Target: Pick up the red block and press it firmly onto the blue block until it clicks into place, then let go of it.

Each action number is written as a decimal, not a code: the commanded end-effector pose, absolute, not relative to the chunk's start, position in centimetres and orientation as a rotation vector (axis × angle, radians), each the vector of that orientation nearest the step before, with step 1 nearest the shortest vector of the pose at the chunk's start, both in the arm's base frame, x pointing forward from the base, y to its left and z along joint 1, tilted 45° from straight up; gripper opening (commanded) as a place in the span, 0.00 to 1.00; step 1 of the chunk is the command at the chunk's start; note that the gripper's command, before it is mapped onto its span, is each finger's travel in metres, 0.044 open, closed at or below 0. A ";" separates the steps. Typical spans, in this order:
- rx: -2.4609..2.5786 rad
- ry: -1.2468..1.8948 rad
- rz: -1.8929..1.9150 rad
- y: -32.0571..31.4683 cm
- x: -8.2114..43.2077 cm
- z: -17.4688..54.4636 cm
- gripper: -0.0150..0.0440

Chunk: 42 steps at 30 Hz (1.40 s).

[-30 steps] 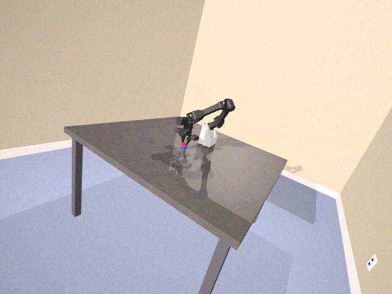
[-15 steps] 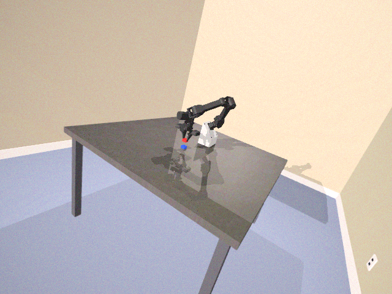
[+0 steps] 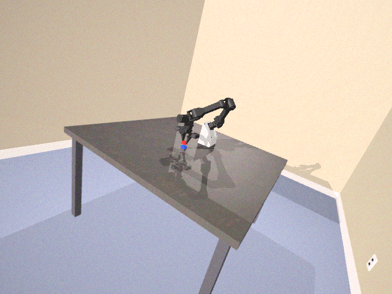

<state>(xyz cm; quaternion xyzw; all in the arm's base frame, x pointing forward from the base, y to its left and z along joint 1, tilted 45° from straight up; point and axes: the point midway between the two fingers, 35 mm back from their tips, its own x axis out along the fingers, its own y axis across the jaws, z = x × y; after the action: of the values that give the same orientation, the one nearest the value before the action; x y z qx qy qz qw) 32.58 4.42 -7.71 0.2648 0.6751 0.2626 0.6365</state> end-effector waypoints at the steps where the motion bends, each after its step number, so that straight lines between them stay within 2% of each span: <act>1: 0.614 1.556 0.602 5.1 32.1 -8.4 0.25; 42: 0.614 1.556 0.602 5.6 32.0 -9.0 0.25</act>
<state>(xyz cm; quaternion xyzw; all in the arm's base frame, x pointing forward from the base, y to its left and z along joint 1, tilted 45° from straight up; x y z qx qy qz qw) 32.19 5.48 -8.89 0.2660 0.6779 0.2635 0.6326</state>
